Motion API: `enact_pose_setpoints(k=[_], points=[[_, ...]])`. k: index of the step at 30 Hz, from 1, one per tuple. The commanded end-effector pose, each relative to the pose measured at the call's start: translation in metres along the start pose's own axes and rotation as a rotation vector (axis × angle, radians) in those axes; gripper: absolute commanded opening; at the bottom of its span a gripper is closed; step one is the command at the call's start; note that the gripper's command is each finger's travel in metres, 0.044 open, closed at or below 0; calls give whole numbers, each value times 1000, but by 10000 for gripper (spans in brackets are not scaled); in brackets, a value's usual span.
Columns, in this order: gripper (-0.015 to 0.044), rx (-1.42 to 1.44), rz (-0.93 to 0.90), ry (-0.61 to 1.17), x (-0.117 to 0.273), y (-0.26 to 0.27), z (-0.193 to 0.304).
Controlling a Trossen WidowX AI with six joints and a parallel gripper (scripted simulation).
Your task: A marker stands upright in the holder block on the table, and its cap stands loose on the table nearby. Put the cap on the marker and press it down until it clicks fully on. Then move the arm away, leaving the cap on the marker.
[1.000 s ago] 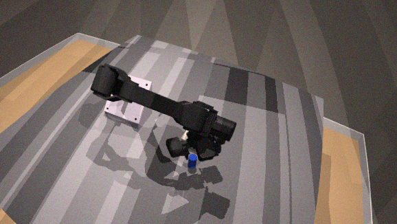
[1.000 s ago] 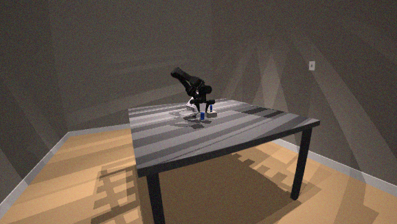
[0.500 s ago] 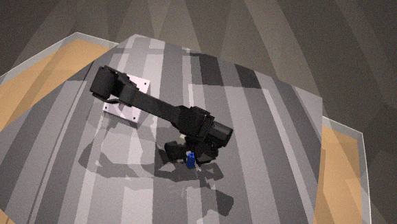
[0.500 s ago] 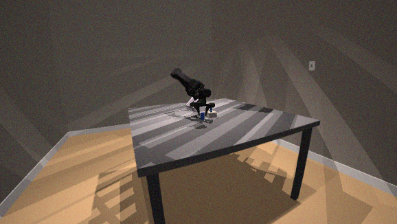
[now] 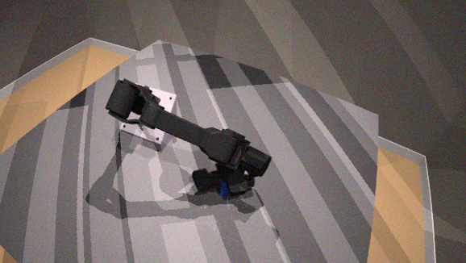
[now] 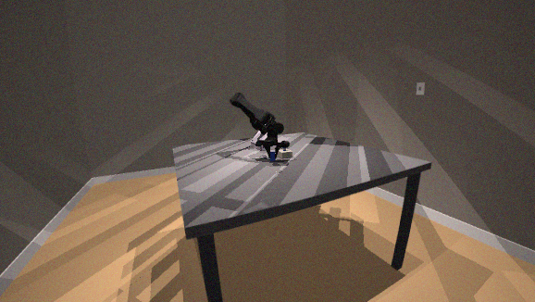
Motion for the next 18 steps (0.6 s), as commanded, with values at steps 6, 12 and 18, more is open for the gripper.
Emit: enact_pose_setpoints(k=[6, 12, 18], points=[[57, 4, -5, 2, 0, 0, 1], [0, 3, -6, 3, 16, 1, 0], [0, 3, -7, 4, 34, 1, 0]])
Point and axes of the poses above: the point midway between the two fingers, 35 mm back from their tips, its own x axis back along the fingers, its own y axis across the jaws, z = x × y, the point moved 2 cm from there along x, back along the fingers, and after that the axes turned 9 degrees about x, right-handed, at the moved point
